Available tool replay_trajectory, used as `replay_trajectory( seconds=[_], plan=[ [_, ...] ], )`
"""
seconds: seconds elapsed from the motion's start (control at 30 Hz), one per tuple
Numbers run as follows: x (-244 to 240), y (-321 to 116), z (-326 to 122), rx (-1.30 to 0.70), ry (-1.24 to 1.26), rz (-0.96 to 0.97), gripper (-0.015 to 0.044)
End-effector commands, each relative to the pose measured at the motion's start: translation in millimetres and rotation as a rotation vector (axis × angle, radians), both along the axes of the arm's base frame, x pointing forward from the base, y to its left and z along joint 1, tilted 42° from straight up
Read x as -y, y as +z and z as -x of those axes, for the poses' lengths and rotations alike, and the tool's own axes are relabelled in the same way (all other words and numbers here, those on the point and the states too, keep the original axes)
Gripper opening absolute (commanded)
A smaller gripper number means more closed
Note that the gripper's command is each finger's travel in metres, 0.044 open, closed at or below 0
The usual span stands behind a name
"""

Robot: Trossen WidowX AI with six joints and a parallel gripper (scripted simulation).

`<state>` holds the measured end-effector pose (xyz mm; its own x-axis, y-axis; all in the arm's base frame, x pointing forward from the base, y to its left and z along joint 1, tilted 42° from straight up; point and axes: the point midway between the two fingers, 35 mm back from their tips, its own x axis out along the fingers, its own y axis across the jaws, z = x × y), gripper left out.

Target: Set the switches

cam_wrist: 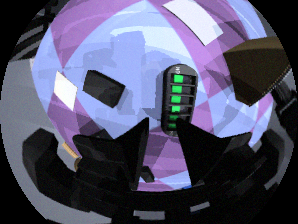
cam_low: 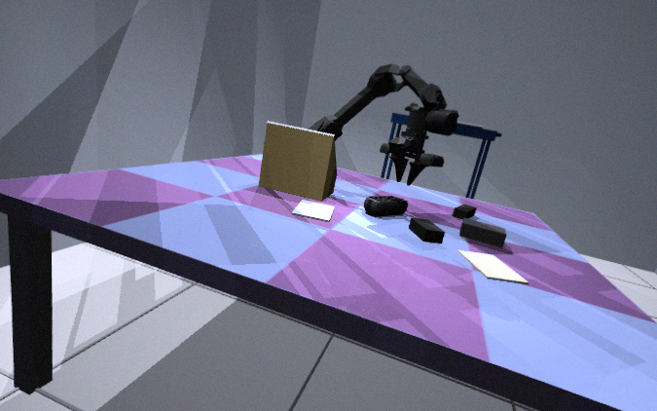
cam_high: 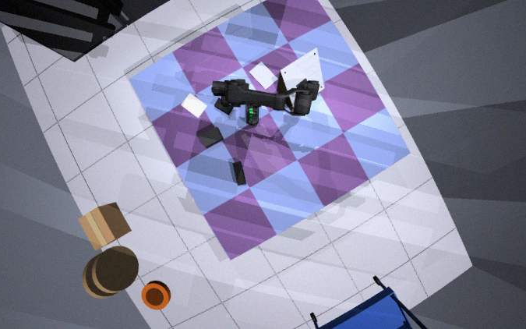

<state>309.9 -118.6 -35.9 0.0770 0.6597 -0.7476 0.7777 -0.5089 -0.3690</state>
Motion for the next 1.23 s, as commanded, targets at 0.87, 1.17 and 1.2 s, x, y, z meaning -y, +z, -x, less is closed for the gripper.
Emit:
replay_trajectory(
  seconds=[0.87, 1.17, 1.2],
  plan=[
    [52.2, 60.4, 8.4, -0.002, 0.0, 0.002, 0.0],
    [52.2, 60.4, 8.4, -0.002, 0.0, 0.002, 0.0],
    [52.2, 60.4, 8.4, -0.002, 0.0, 0.002, 0.0]
  ],
)
